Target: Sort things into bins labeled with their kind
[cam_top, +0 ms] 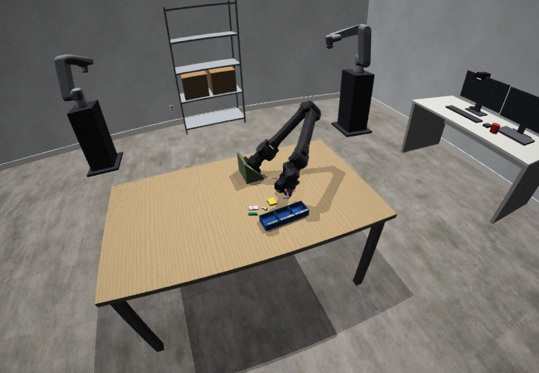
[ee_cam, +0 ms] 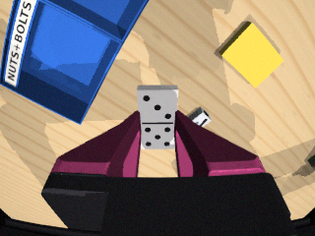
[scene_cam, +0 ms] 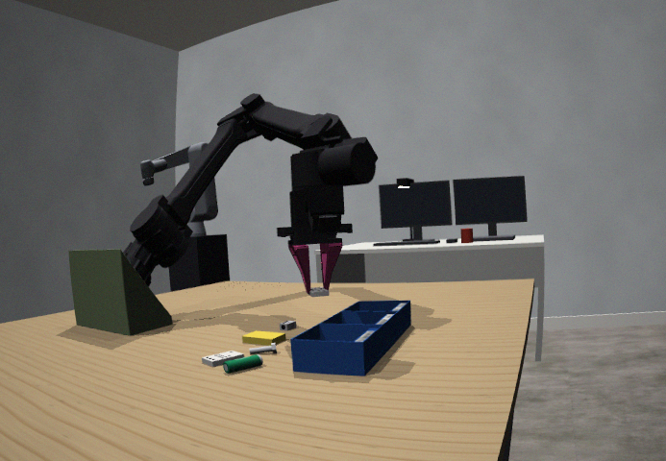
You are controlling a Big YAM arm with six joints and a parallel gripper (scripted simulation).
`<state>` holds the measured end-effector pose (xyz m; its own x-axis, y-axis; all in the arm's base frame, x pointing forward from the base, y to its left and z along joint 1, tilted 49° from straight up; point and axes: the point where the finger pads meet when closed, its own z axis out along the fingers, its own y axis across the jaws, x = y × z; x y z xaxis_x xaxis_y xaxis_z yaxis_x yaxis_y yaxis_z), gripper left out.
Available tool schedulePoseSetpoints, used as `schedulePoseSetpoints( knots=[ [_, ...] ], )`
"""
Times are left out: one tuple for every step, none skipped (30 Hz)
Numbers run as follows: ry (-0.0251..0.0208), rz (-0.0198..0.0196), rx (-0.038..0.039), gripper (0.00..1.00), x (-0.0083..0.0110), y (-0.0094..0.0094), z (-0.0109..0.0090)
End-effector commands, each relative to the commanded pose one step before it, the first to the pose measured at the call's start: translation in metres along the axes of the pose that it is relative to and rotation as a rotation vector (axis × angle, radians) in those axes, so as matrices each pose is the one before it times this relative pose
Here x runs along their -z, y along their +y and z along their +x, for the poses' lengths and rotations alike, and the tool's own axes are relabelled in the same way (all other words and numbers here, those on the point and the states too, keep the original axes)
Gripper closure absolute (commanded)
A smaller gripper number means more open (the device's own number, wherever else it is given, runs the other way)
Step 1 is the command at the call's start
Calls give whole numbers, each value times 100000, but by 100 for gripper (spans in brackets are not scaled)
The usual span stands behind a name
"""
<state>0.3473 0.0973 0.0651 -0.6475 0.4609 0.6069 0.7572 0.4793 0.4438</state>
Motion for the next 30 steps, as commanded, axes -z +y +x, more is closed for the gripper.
schedulePoseSetpoints(
  knots=[
    [-2191,-1372,4131,79,1234,1842,320],
    [-52,-61,-96,79,31,7,-17],
    [-33,-37,-64,79,20,11,-8],
    [6,9,-9,79,-3,19,11],
    [17,22,2,79,-9,19,16],
    [15,18,-5,79,-8,17,14],
    [-2,-3,-31,79,2,12,6],
    [-19,-23,-54,79,12,8,-3],
    [0,0,0,79,0,0,0],
    [0,0,0,79,0,0,0],
    [-113,-137,-185,79,66,-14,-50],
    [9,11,-8,79,-4,12,10],
    [14,17,0,79,-7,13,12],
    [15,17,-1,79,-8,12,12],
    [15,18,-2,79,-8,12,12],
    [15,18,-2,79,-8,12,12],
    [11,12,-9,79,-5,10,10],
    [-59,-47,56,79,35,44,-10],
    [-2,-3,-27,79,2,7,4],
    [-45,-150,-300,79,8,-395,-184],
    [-327,-534,-1874,79,271,-435,-1769],
    [-89,95,-10,79,-4,-106,-629],
    [-273,-165,313,79,-4,-43,-688],
    [-279,-184,328,79,-5,-42,-690],
    [-258,-151,287,79,-7,-53,-682],
    [0,0,0,79,0,0,0],
    [0,0,0,79,0,0,0],
    [-81,-308,219,79,-6,-30,-647],
    [-294,43,206,79,-8,-94,-681],
    [-179,-68,165,79,-10,-79,-657]
  ],
)
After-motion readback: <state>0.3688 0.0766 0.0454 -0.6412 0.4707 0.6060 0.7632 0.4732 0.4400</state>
